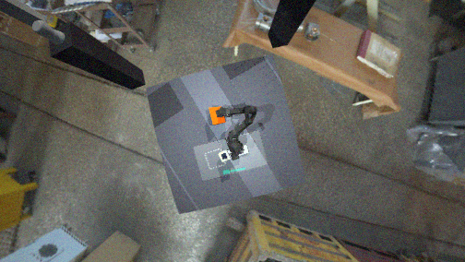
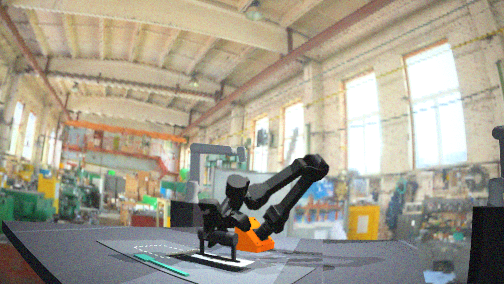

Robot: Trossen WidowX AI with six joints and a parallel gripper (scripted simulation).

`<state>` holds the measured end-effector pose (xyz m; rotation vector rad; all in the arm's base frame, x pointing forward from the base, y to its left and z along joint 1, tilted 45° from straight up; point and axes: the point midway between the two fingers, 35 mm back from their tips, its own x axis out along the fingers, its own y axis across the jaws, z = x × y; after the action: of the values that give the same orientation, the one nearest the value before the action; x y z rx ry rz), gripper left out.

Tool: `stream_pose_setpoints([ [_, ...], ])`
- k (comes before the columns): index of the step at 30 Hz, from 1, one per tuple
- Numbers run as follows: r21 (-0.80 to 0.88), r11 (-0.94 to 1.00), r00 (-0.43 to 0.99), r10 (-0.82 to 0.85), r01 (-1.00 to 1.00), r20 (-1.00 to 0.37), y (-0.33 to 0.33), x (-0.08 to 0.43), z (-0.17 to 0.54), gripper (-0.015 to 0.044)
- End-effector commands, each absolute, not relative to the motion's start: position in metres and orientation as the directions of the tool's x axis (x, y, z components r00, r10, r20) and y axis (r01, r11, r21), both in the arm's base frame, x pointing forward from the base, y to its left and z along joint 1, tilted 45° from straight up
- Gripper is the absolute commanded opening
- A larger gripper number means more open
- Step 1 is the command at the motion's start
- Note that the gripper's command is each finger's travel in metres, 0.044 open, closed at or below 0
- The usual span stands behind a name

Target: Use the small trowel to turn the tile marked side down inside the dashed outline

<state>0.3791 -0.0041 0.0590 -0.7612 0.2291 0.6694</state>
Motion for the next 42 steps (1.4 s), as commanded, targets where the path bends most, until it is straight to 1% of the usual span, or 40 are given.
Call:
stream_pose_setpoints([
  [1, -0.587, 0.530, 0.789, 0.462, -0.611, -0.404, -0.017, 0.384, 0.070, 0.0000],
  [21, -0.588, 0.529, 0.789, 0.461, -0.611, -0.405, -0.048, 0.385, 0.065, 0.0000],
  [42, -0.589, 0.528, 0.790, 0.461, -0.611, -0.406, -0.073, 0.386, 0.043, 0.0000],
])
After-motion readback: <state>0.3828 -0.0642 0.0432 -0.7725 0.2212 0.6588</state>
